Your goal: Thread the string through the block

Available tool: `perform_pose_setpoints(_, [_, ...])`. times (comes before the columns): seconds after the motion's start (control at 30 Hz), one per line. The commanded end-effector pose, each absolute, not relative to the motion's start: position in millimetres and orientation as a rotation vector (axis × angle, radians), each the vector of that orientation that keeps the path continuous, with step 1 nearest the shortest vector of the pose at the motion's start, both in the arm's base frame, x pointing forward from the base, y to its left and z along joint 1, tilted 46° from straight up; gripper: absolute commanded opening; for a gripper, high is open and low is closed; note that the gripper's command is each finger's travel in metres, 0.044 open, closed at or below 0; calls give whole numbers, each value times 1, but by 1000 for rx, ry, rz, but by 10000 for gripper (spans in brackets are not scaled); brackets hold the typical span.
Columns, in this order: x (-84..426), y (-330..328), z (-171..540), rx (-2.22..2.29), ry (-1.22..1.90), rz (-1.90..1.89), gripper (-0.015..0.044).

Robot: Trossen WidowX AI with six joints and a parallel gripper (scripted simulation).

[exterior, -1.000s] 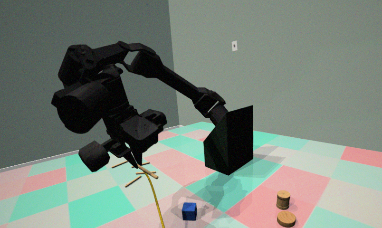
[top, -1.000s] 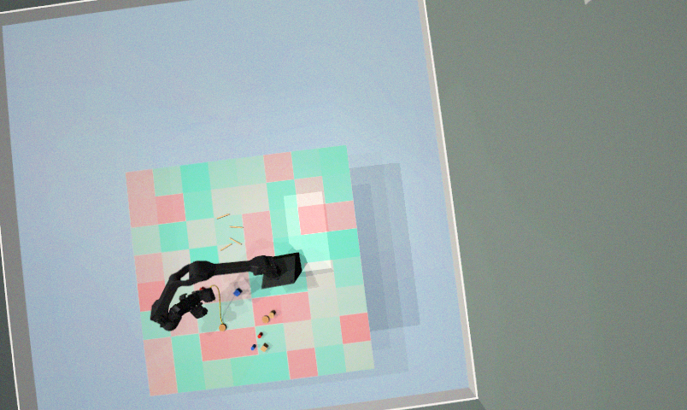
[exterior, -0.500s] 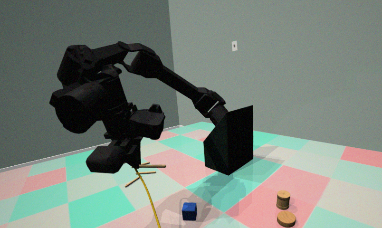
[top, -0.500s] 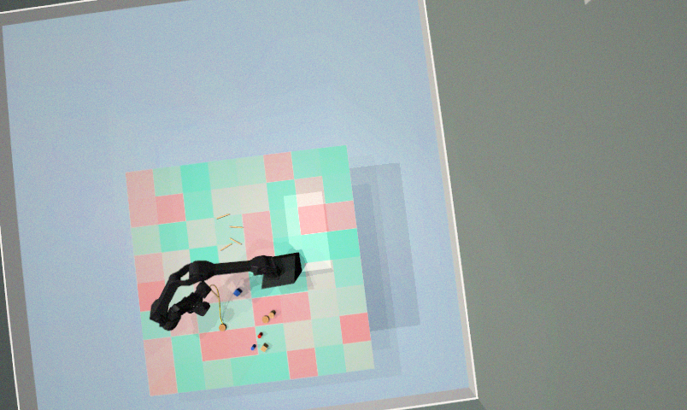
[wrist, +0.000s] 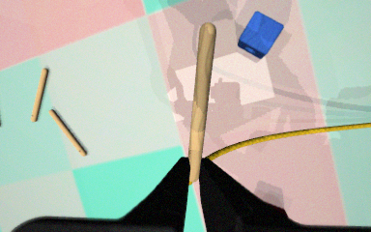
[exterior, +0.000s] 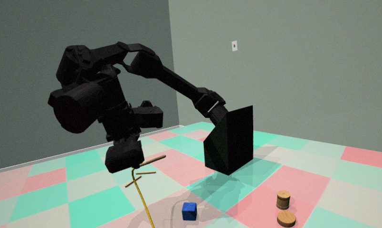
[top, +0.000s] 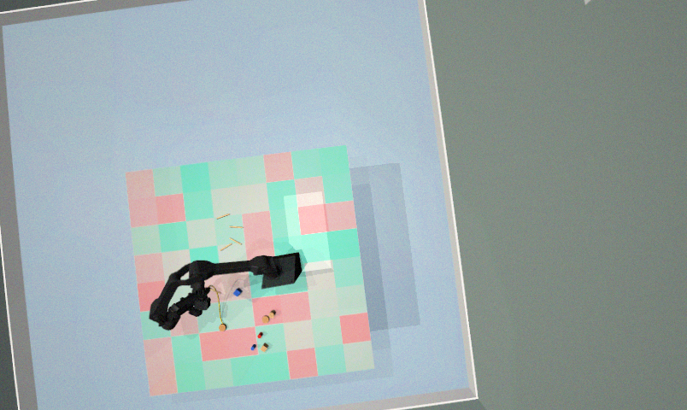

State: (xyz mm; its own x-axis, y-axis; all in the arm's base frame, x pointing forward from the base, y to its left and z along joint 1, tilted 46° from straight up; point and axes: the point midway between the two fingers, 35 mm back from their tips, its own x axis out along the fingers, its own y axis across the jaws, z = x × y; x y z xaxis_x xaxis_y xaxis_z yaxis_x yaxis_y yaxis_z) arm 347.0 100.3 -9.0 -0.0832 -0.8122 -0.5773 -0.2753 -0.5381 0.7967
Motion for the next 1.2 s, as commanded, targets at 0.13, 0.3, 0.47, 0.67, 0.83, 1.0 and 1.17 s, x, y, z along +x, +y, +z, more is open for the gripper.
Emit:
perform_pose_setpoints(0.13, [347,101,-9,1592,-896,-1739,0])
perform_pose_setpoints(0.3, [348,101,-9,1480,-723,-1770,0])
perform_pose_setpoints(0.47, [348,101,-9,1365,-554,-1788,0])
perform_pose_setpoints(0.67, [348,101,-9,1240,-377,-1795,0])
perform_pose_setpoints(0.83, [348,101,-9,1236,-371,-1795,0])
perform_pose_setpoints(1.0, [353,100,-8,1359,-489,-1835,0])
perform_pose_setpoints(1.17, [359,100,-6,1521,-663,-1886,0])
